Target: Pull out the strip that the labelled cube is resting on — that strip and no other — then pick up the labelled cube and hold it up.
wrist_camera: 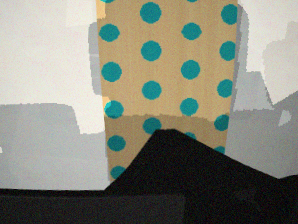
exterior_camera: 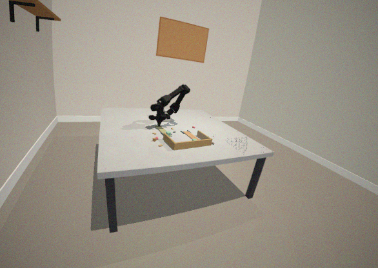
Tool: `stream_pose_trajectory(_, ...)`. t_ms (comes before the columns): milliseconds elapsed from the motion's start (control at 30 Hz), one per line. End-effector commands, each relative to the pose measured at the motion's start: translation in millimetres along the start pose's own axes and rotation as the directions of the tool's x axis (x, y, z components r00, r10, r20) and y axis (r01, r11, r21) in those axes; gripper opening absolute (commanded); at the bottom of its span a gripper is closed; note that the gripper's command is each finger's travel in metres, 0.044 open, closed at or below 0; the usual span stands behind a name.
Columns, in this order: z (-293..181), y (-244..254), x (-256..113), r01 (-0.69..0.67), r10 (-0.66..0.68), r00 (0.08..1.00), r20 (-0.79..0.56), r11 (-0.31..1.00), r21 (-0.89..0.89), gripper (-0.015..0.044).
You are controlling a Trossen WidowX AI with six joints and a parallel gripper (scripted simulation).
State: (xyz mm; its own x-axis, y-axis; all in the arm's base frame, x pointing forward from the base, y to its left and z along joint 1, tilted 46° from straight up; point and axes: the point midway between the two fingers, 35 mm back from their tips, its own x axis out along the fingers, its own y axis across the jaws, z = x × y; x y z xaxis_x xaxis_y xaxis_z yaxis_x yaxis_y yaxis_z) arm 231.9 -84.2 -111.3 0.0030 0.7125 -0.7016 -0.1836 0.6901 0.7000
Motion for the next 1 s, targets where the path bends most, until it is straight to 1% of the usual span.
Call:
stream_pose_trajectory(0,4,-3,-34,0.005,-0.005,1.000,-0.008,1.000,-0.002,0.0000)
stream_pose_trajectory(167,4,-3,-36,0.004,-0.004,1.000,-0.010,1.000,-0.002,0.0000)
stream_pose_trajectory(300,25,-4,-36,0.004,-0.004,1.000,-0.009,0.998,-0.066,0.0105)
stream_pose_trajectory(733,71,-6,-47,0.003,-0.004,1.000,-0.008,0.997,-0.071,0.0440)
stream_pose_trajectory(967,97,-6,-52,0.003,-0.004,1.000,-0.007,0.997,-0.072,0.0440)
